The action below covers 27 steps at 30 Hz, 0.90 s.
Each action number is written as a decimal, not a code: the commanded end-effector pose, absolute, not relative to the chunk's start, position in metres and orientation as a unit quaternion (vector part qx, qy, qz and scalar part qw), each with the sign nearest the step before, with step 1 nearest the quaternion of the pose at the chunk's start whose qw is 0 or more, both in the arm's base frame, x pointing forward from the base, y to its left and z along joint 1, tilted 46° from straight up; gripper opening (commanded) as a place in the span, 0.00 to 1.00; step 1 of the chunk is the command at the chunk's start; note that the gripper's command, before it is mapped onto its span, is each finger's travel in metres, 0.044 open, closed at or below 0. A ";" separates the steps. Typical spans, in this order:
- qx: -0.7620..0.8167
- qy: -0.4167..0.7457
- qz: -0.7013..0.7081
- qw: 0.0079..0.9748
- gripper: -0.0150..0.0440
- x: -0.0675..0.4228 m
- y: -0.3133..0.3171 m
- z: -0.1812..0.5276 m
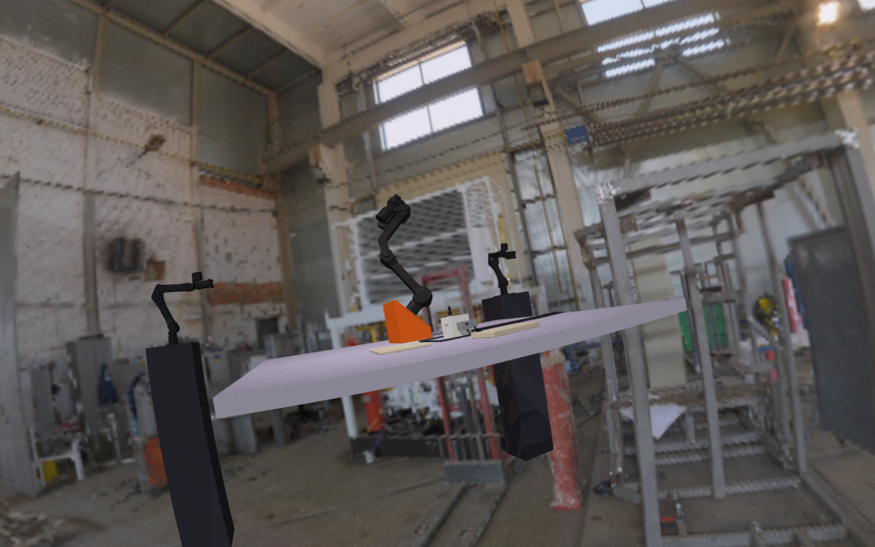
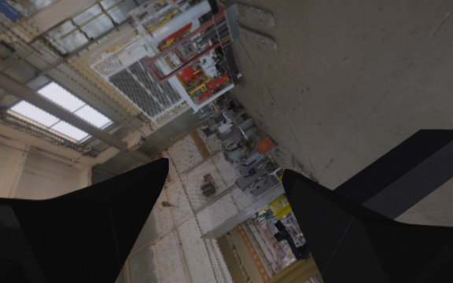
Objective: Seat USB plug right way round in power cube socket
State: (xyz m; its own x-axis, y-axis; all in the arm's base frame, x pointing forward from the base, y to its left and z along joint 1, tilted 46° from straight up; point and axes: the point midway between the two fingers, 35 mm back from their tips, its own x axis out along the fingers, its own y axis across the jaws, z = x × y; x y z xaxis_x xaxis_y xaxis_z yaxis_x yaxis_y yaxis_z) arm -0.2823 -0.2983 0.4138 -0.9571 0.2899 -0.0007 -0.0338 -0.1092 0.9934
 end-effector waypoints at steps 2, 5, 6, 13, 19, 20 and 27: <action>0.089 0.691 0.712 0.090 1.00 -0.283 -0.302 0.417; 0.136 0.823 0.549 0.059 1.00 -0.291 -0.248 0.471; 0.126 0.833 0.537 0.039 1.00 -0.288 -0.251 0.476; 0.175 0.922 0.343 -0.044 1.00 -0.276 -0.181 0.545; 0.222 0.954 0.163 -0.120 1.00 -0.249 -0.109 0.590; 0.228 0.955 0.134 -0.133 1.00 -0.244 -0.097 0.596; 0.289 0.928 -0.009 -0.234 1.00 -0.198 -0.013 0.629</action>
State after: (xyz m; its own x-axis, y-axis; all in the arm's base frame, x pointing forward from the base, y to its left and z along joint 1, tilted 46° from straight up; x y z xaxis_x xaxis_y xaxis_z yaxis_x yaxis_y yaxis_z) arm -0.2304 -0.0611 0.6104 -0.8030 0.4655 0.3722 0.5227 0.8500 0.0646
